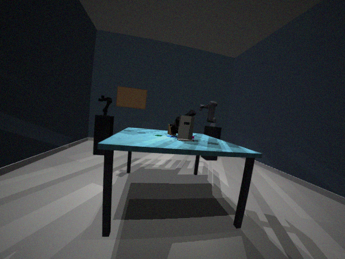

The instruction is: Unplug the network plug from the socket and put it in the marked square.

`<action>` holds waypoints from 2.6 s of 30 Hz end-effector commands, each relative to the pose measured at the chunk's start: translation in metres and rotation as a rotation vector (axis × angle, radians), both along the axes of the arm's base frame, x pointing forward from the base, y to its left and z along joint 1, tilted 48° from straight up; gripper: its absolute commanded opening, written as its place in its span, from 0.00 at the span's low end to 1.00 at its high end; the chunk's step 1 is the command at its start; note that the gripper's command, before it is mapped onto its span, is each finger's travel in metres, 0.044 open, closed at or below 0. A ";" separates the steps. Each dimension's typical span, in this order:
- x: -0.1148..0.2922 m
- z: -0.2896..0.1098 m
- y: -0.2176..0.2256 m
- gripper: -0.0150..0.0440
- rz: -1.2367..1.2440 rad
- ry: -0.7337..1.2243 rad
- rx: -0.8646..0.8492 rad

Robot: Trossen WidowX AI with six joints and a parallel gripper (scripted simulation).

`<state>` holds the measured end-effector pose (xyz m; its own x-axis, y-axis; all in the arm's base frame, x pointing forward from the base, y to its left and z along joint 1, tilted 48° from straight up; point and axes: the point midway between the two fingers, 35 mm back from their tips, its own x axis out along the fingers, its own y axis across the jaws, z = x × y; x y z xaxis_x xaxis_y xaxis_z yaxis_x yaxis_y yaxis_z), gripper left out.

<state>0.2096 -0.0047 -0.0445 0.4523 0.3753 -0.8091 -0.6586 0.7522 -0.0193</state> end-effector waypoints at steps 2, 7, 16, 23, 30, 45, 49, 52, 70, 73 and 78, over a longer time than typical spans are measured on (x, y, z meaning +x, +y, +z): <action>-0.001 0.004 -0.002 0.52 0.003 -0.006 -0.001; -0.003 0.007 -0.004 0.52 0.003 -0.005 -0.001; -0.006 0.012 -0.007 0.52 0.002 -0.004 -0.001; -0.009 0.017 -0.009 0.52 0.002 -0.004 -0.001; -0.008 0.021 -0.015 0.52 0.002 -0.002 -0.003; -0.006 0.032 -0.030 0.52 0.002 0.003 -0.007; -0.006 0.036 -0.034 0.52 0.003 0.003 -0.008; -0.006 0.039 -0.037 0.52 0.003 0.004 -0.008; -0.009 0.056 -0.055 0.52 0.002 0.004 -0.007; -0.009 0.059 -0.058 0.52 0.002 0.003 -0.007; -0.010 0.065 -0.062 0.52 0.002 0.002 -0.006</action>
